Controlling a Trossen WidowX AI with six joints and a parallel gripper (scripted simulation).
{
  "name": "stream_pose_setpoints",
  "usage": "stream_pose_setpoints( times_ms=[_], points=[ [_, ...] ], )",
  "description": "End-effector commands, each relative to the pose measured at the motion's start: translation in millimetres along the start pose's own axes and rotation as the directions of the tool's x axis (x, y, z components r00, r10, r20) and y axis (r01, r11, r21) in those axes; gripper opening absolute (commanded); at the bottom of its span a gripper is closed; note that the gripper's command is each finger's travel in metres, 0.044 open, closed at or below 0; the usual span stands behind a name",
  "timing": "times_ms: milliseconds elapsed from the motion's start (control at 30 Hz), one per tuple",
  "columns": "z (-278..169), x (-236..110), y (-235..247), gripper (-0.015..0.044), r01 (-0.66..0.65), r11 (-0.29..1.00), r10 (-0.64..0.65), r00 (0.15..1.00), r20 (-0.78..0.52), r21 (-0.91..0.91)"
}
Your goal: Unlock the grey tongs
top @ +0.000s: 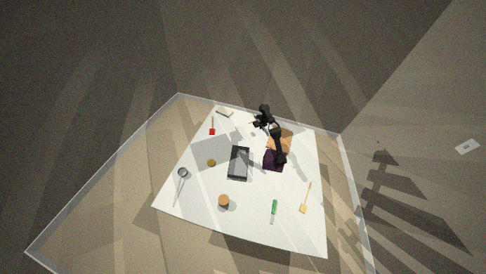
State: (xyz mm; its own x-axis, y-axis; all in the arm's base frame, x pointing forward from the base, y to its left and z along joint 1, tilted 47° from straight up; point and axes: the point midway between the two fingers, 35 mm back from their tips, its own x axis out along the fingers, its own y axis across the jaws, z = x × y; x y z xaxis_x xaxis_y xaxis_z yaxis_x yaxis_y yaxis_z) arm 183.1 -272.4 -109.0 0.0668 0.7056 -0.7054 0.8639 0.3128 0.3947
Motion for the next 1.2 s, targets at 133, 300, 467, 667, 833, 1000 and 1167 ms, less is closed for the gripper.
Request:
stream_pose_setpoints(
  times_ms=[133, 300, 467, 667, 833, 1000, 1167],
  points=[
    [0.6, -9.7, -59.5, -0.015, 0.004, 0.979, -0.009, 1.0, 0.027, 0.202],
    [-4.7, -9.8, -98.0, -0.015, 0.004, 0.945, -0.014, 1.0, 0.026, 0.326],
    [-13.0, -7.2, -135.4, -0.015, 0.005, 0.897, -0.016, 1.0, 0.021, 0.443],
    [-25.8, -1.5, -176.3, -0.015, 0.006, 0.823, -0.014, 1.0, 0.01, 0.568],
    [-39.2, 5.6, -208.9, -0.015, 0.007, 0.749, -0.009, 1.0, -0.001, 0.662],
    [-46.4, 9.9, -224.1, -0.015, 0.009, 0.709, -0.005, 1.0, -0.007, 0.705],
    [-45.8, 10.5, -224.4, -0.015, 0.009, 0.71, -0.01, 1.0, -0.003, 0.704]
  ],
)
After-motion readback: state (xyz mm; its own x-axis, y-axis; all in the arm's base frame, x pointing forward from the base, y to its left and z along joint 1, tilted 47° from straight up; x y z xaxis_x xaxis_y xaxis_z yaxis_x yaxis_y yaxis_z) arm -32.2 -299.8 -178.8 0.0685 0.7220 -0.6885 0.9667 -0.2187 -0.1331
